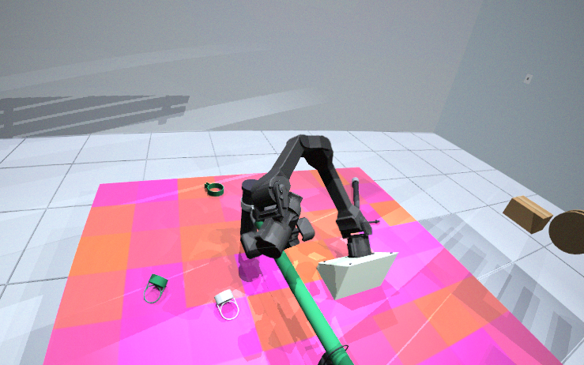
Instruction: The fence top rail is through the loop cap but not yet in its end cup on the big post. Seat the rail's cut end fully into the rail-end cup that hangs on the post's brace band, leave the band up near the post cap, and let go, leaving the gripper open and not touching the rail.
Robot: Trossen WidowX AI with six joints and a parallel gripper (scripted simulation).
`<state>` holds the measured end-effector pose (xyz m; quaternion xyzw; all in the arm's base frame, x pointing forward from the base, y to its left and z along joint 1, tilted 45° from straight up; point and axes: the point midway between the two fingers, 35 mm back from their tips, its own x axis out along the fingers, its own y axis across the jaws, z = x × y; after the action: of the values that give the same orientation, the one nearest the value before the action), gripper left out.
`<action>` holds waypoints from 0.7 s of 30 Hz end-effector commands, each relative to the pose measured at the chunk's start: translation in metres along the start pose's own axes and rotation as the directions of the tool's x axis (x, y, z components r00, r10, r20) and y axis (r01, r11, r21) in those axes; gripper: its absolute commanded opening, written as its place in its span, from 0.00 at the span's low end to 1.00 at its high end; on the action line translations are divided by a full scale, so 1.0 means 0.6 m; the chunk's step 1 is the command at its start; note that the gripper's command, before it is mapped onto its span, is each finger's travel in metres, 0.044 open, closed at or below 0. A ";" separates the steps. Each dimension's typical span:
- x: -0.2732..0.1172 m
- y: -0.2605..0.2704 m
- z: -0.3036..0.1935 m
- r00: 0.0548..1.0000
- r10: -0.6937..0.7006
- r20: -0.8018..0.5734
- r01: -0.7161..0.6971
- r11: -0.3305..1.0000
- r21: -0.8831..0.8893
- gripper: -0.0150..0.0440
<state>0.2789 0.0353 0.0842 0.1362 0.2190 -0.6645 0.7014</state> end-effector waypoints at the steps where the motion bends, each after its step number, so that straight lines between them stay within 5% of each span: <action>1: -0.003 0.003 0.011 1.000 0.020 0.010 -0.020 1.000 0.012 0.25; 21: 0.001 0.001 0.021 1.000 0.020 0.011 -0.020 1.000 0.012 0.25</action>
<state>0.2793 0.0303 0.0892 0.1373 0.2170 -0.6628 0.7034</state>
